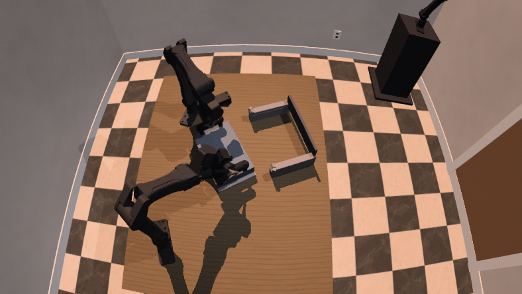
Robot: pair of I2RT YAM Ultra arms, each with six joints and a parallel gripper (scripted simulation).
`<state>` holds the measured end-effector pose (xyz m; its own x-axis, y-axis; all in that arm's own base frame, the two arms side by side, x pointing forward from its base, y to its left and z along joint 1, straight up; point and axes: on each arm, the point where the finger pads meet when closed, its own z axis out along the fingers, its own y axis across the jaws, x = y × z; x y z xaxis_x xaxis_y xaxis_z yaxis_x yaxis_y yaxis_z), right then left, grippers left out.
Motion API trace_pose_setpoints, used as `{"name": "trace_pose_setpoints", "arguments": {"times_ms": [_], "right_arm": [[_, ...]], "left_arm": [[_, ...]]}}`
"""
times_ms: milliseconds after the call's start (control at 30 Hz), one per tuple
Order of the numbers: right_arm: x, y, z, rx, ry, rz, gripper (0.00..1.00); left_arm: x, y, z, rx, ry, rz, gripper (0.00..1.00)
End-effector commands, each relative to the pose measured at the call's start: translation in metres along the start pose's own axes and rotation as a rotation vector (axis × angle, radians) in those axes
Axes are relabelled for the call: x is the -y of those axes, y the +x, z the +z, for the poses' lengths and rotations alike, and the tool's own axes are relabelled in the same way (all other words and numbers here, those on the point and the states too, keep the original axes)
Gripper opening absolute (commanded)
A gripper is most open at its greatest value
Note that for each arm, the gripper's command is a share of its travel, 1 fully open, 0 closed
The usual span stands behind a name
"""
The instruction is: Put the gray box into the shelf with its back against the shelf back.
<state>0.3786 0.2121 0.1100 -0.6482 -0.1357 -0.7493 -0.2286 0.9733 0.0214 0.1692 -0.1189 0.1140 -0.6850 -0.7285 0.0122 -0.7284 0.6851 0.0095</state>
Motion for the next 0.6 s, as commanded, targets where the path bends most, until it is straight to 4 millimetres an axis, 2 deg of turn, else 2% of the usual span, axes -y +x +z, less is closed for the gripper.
{"name": "trace_pose_setpoints", "arguments": {"times_ms": [0, 133, 167, 200, 233, 300, 333, 367, 433, 567], "right_arm": [[-0.004, -0.042, -0.018, 0.107, -0.020, 0.022, 0.16], [-0.003, -0.043, -0.019, 0.117, -0.003, 0.003, 0.16], [0.000, -0.043, -0.018, 0.111, -0.006, 0.020, 0.16], [0.001, -0.044, -0.017, 0.111, -0.005, 0.020, 0.16], [0.001, -0.043, -0.017, 0.111, -0.006, 0.022, 0.16], [0.001, -0.043, -0.017, 0.111, -0.006, 0.022, 0.16], [0.001, -0.036, -0.014, 0.093, -0.001, 0.012, 0.16], [0.002, -0.044, -0.018, 0.113, -0.003, 0.019, 0.16], [0.002, -0.045, -0.018, 0.114, -0.002, 0.016, 0.16], [0.003, -0.048, -0.020, 0.120, 0.003, 0.010, 0.16]], "left_arm": [[0.009, -0.008, -0.031, 0.053, 0.082, -0.011, 0.16], [0.010, -0.008, -0.032, 0.054, 0.084, -0.011, 0.16], [0.023, -0.011, -0.031, 0.065, 0.137, 0.008, 0.16], [0.013, -0.009, -0.032, 0.057, 0.097, -0.009, 0.16], [0.012, -0.008, -0.032, 0.056, 0.094, -0.009, 0.16], [0.012, -0.008, -0.032, 0.056, 0.094, -0.009, 0.16], [0.012, -0.009, -0.027, 0.057, 0.083, -0.008, 0.16], [0.013, -0.007, -0.032, 0.060, 0.099, -0.001, 0.16], [0.015, -0.013, -0.032, 0.064, 0.110, -0.013, 0.16], [0.017, -0.012, -0.034, 0.070, 0.122, -0.017, 0.16]]}}
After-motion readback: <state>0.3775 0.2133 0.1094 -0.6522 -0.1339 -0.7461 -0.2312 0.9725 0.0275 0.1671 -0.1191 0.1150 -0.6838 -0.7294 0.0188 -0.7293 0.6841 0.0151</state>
